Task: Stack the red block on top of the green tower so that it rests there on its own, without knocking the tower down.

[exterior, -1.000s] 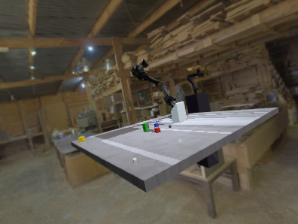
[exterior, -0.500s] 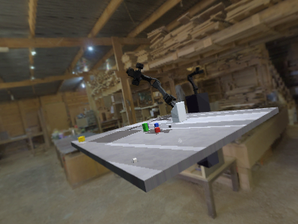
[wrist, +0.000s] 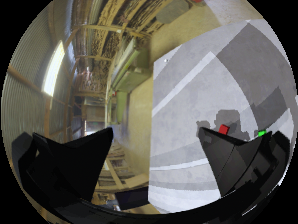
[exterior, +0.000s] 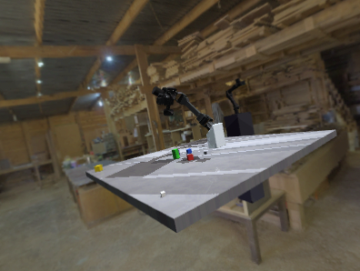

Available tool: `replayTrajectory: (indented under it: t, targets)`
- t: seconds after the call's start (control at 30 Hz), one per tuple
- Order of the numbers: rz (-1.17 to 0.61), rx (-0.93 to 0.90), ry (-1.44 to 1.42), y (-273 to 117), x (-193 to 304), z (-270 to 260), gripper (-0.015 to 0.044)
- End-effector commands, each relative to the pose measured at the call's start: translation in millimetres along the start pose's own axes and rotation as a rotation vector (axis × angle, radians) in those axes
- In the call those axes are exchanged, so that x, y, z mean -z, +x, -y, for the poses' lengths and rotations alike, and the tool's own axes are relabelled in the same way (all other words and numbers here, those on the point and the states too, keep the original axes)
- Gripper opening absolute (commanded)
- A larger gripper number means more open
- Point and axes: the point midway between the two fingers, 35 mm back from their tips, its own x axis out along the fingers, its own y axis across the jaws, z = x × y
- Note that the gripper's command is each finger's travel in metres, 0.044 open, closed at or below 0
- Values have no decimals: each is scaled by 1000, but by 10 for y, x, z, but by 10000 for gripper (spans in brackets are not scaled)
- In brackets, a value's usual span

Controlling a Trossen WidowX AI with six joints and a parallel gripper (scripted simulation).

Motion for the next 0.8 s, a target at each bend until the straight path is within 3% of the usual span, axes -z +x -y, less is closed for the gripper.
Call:
replayTrajectory:
  t: [0.0, 0.77]
  targets:
    - [-46, 123, 23, 272, 80, 167, 440]
    - [-169, 914, 167, 1402, 675, 1422, 440]
